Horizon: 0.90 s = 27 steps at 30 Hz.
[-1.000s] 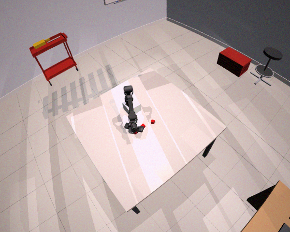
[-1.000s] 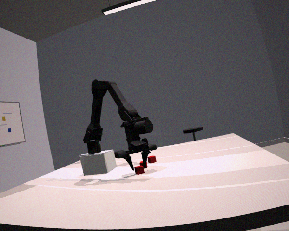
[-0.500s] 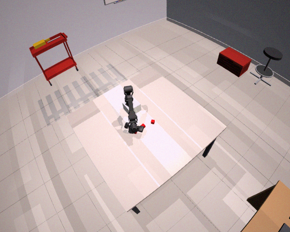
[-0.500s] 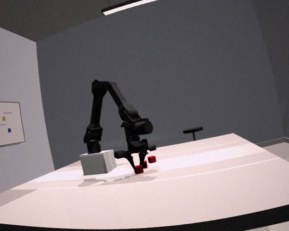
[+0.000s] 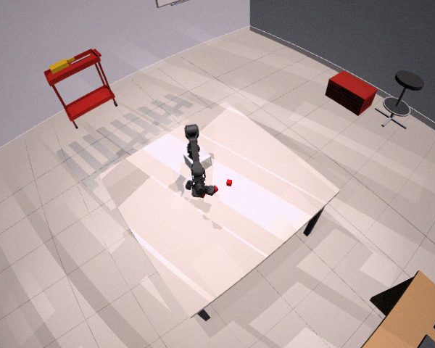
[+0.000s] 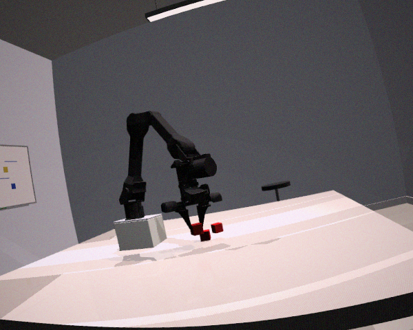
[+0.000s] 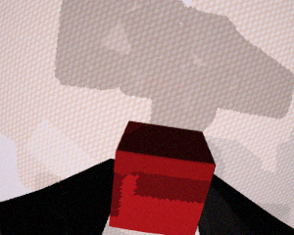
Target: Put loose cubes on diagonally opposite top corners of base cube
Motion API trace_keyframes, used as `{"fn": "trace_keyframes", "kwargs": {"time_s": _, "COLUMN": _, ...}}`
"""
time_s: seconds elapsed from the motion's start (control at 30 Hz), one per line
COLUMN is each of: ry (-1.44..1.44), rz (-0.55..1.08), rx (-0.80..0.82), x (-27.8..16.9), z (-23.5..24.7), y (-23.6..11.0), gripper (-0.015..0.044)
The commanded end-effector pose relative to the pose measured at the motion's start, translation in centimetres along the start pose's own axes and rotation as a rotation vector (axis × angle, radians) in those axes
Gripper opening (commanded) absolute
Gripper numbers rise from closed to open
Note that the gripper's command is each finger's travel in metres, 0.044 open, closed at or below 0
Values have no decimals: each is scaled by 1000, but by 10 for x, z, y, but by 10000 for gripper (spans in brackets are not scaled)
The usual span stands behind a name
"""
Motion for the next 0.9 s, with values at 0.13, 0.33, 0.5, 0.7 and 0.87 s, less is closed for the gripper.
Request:
{"fn": "trace_keyframes", "kwargs": {"time_s": 0.13, "ry": -6, "rz": -13, "rx": 6, "x": 1, "z": 0, "y": -31, "gripper": 105}}
{"fn": "trace_keyframes", "kwargs": {"time_s": 0.33, "ry": -6, "rz": -13, "rx": 6, "x": -2, "z": 0, "y": -51, "gripper": 105}}
{"fn": "trace_keyframes", "kwargs": {"time_s": 0.5, "ry": -6, "rz": -13, "rx": 6, "x": -4, "z": -1, "y": -62, "gripper": 105}}
{"fn": "trace_keyframes", "kwargs": {"time_s": 0.7, "ry": -37, "rz": -13, "rx": 5, "x": -5, "z": 7, "y": -61, "gripper": 105}}
{"fn": "trace_keyframes", "kwargs": {"time_s": 0.87, "ry": -99, "rz": -13, "rx": 5, "x": -9, "z": 22, "y": -57, "gripper": 105}}
Point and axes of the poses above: the point midway between the two fingers, 35 mm back from their tips, its own y axis out along the fingers, its own z axis across the jaws, x = y × z, the point moved 5 cm from there along -y, back along the fingers, and after that the axes turned 15 degrees about -y, right-handed, at the moved point
